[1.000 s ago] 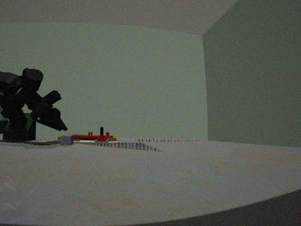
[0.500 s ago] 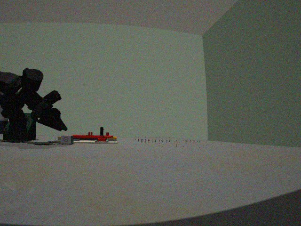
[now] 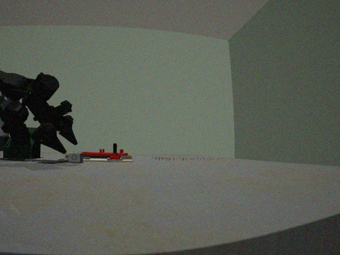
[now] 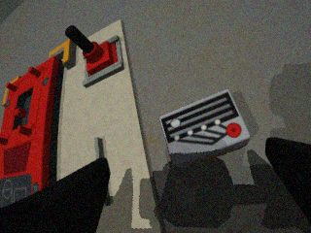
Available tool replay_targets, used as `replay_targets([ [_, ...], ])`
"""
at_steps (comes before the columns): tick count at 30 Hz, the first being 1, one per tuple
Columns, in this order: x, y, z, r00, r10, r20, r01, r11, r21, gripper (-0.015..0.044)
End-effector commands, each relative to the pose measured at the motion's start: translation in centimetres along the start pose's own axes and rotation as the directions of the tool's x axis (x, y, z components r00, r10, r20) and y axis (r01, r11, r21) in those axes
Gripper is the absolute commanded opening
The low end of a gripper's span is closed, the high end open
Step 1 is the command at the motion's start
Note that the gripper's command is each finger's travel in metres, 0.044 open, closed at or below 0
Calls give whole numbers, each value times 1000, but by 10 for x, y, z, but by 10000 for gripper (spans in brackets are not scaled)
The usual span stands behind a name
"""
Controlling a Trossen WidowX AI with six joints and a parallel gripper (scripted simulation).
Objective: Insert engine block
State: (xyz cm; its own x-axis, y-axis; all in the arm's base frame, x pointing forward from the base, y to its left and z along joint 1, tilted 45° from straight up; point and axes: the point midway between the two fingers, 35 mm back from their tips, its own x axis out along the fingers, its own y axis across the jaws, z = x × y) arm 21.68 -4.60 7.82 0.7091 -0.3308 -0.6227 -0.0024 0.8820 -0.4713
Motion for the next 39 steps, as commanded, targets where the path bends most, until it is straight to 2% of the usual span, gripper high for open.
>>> replay_targets([
  [1, -1, 0, 2, 998, 3, -65, 5, 993, 119, 440],
  [9, -1, 1, 3, 981, 3, -196, 65, 938, 339, 440],
  [19, -2, 2, 7, 936, -30, -351, 233, 798, 555, 440],
  [28, -3, 3, 14, 878, -94, -469, 423, 608, 672, 440],
  [39, -3, 6, 29, 796, -212, -566, 604, 313, 733, 440],
])
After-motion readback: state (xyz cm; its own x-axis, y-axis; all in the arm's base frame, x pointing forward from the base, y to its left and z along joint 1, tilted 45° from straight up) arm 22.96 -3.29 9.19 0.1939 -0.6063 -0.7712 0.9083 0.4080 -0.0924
